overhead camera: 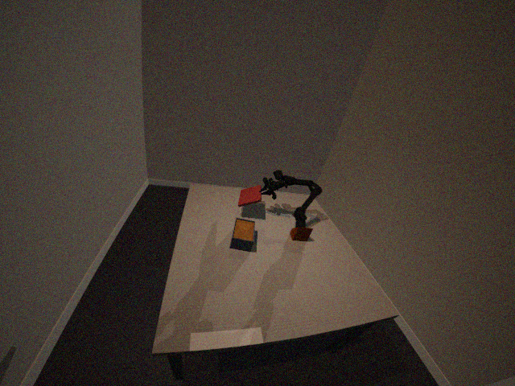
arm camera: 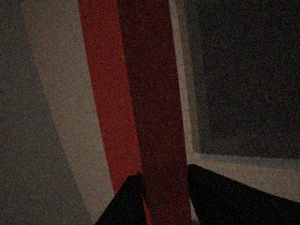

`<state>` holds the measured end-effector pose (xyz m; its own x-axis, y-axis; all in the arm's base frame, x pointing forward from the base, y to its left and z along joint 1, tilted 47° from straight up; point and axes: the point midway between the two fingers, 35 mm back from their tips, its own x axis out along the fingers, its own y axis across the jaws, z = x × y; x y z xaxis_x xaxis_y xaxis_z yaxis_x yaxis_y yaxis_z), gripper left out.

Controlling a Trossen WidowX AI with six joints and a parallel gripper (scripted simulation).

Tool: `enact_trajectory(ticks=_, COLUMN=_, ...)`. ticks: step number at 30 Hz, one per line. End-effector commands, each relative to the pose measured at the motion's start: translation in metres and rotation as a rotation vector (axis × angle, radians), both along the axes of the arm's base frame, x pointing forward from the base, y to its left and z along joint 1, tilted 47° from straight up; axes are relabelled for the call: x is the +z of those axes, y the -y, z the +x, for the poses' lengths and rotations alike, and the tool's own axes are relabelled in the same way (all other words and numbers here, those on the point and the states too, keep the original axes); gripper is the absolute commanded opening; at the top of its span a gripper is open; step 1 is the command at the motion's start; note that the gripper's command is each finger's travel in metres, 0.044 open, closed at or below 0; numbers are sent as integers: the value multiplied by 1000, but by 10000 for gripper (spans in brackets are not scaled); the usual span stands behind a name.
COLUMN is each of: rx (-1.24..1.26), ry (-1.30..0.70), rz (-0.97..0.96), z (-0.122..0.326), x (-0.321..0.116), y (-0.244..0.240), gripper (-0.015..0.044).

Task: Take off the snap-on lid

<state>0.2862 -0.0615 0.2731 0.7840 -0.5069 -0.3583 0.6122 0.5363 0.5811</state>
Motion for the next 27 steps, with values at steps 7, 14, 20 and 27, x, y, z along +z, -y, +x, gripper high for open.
enact_trajectory(ticks=7, rx=12, ry=3, rz=1, z=1, x=-5, y=4, gripper=0)
enact_trajectory(ticks=14, rx=12, ry=4, rz=1, z=1, x=-9, y=8, gripper=0)
enact_trajectory(ticks=20, rx=12, ry=4, rz=0, z=1, x=-12, y=11, gripper=0)
enact_trajectory(ticks=27, rx=12, ry=5, rz=0, z=1, x=-15, y=16, gripper=0)
